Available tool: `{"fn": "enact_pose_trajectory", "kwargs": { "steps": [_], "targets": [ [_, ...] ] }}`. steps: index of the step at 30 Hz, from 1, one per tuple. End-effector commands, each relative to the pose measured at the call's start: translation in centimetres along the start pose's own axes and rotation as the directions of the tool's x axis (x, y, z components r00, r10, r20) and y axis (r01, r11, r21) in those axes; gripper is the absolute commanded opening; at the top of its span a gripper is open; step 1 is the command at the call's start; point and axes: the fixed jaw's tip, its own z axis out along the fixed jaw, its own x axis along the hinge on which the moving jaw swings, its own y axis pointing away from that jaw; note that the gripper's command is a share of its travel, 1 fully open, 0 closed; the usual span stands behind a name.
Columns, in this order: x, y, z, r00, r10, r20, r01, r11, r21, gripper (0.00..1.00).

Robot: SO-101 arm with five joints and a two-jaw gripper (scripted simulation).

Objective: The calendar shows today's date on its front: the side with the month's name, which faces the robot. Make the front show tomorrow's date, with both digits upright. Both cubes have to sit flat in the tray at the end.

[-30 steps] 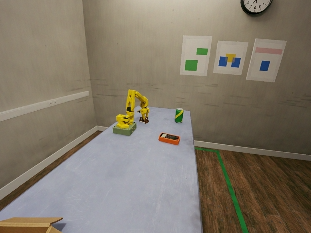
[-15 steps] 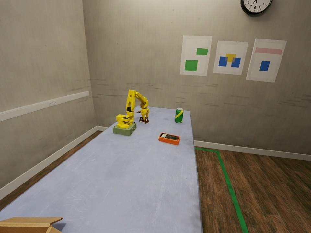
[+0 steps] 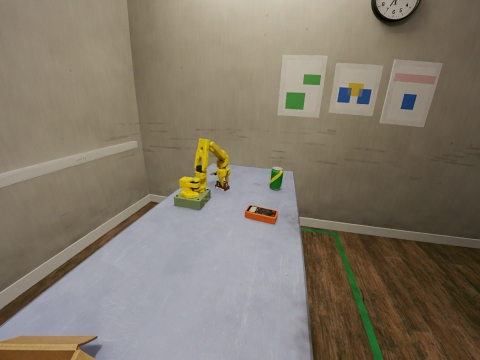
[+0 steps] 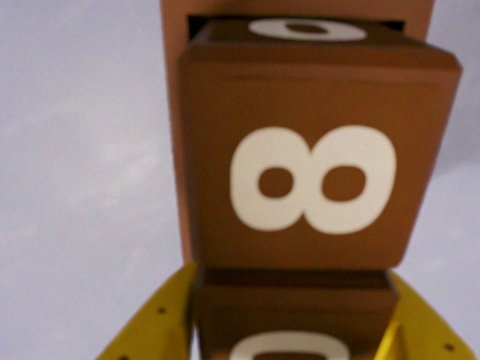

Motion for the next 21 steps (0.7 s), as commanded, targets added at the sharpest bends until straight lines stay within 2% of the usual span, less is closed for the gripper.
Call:
{"fn": "enact_pose_trajectory", "kwargs": {
  "steps": [1, 9, 21],
  "targets": [
    [-0.07, 0.42, 0.34, 1.000, 0.002, 0.001, -0.002, 1.000, -0.019, 0.02],
    [-0.07, 0.42, 0.34, 1.000, 0.002, 0.001, -0.002, 1.000, -0.019, 0.16],
    [-0.07, 0.42, 0.34, 1.000, 0.002, 0.001, -0.002, 1.000, -0.019, 0.19]
  ]
}}
